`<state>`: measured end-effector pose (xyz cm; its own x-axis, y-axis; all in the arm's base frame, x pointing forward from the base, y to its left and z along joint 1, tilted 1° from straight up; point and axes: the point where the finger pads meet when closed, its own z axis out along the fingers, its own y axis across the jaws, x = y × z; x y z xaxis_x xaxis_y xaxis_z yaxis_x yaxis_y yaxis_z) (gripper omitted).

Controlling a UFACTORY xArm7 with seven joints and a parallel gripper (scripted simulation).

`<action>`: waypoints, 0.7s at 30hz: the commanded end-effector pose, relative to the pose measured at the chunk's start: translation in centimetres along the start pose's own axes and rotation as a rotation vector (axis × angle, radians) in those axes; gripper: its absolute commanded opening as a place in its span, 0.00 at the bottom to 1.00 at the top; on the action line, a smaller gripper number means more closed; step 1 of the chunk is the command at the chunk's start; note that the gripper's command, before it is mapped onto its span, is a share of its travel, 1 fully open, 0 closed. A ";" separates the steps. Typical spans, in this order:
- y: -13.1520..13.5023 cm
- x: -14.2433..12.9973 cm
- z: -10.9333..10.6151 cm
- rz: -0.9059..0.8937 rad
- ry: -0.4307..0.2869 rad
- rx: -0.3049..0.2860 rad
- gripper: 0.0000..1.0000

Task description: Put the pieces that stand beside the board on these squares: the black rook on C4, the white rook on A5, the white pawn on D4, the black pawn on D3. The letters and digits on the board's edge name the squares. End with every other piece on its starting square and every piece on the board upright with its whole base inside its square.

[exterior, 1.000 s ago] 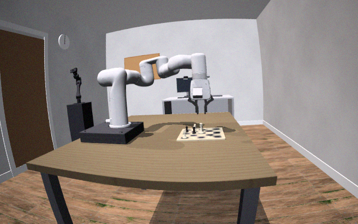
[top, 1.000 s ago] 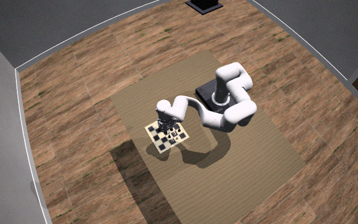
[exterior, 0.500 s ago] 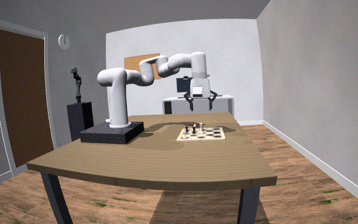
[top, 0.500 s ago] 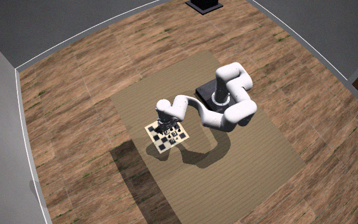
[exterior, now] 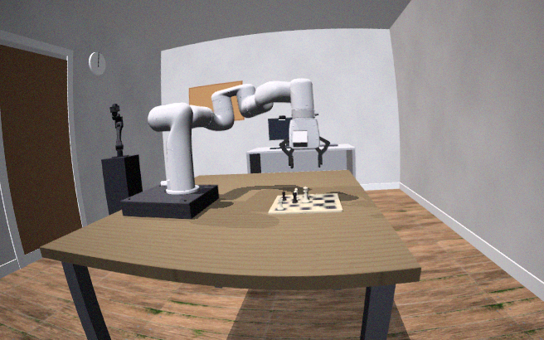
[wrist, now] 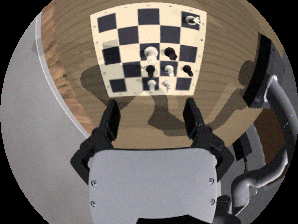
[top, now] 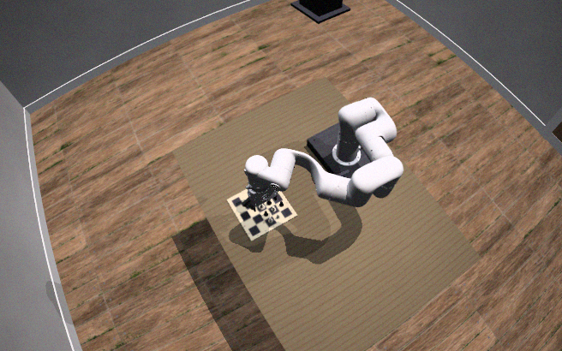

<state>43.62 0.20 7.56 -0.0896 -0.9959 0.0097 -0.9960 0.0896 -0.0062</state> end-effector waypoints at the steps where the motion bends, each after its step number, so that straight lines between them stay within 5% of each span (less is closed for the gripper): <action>1: -0.1 0.0 -0.9 0.000 0.000 0.004 1.00; 21: -0.1 0.0 -7.4 0.000 0.000 0.004 1.00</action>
<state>43.61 0.24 13.81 -0.0902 -0.9959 0.0099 -0.9959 0.0901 -0.0085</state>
